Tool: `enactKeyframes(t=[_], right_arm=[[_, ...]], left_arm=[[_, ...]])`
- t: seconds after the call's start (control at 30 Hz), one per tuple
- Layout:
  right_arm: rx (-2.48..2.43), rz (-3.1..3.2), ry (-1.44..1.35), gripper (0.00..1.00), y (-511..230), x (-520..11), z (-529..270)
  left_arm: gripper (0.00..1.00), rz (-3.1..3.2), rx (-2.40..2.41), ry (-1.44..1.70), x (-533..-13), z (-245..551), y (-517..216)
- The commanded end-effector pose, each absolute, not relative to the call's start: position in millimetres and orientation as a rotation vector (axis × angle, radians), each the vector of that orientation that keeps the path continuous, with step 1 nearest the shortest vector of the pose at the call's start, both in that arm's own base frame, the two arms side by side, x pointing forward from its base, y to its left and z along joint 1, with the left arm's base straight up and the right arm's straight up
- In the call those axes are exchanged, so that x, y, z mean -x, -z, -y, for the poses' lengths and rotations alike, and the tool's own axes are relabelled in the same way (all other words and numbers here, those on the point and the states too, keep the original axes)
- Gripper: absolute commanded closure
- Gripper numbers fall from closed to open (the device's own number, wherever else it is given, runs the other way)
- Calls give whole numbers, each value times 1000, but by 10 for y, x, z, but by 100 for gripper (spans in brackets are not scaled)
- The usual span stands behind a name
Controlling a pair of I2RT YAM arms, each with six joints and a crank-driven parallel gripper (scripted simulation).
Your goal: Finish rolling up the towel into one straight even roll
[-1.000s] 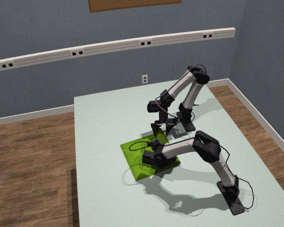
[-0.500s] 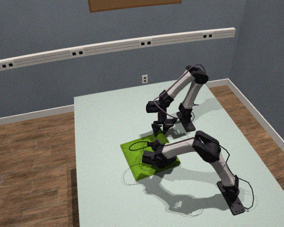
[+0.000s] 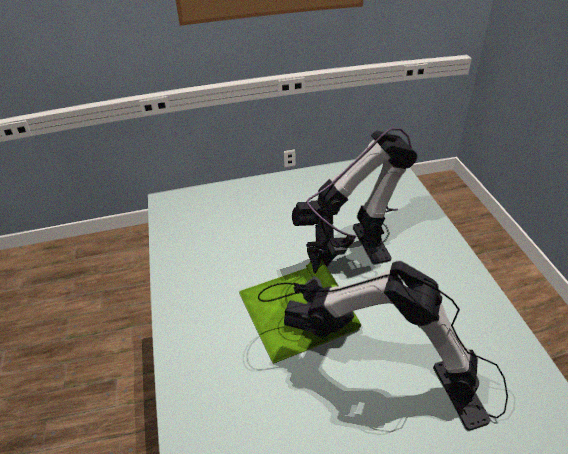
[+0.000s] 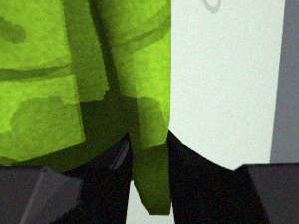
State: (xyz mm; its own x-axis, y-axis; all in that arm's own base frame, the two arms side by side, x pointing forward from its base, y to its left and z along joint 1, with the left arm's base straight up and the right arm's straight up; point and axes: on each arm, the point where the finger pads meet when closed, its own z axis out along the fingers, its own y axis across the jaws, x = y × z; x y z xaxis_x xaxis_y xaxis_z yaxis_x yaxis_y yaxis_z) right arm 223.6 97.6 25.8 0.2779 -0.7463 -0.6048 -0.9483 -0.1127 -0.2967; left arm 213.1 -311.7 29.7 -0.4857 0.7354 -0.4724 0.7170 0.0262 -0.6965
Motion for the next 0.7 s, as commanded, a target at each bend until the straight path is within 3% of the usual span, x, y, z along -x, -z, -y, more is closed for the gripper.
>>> enactKeyframes(t=[0.0,0.27,0.4,0.47,0.67], right_arm=[[1898,-1480,-372,70,-352,-2377,-1026],[1898,-1480,-372,74,-352,-2377,-1026],[1898,-1480,-372,74,-352,-2377,-1026],[1898,-1480,-372,74,-352,-2377,-1026],[1898,-1480,-372,74,-352,-2377,-1026]], left_arm=[[73,2225,1569,-1489,-2130,3092,-247],[73,2225,1569,-1489,-2130,3092,-247],[57,2225,1569,-1489,-2130,3092,-268],[57,2225,1569,-1489,-2130,3092,-268],[34,2225,1569,-1489,-2130,3092,-336]])
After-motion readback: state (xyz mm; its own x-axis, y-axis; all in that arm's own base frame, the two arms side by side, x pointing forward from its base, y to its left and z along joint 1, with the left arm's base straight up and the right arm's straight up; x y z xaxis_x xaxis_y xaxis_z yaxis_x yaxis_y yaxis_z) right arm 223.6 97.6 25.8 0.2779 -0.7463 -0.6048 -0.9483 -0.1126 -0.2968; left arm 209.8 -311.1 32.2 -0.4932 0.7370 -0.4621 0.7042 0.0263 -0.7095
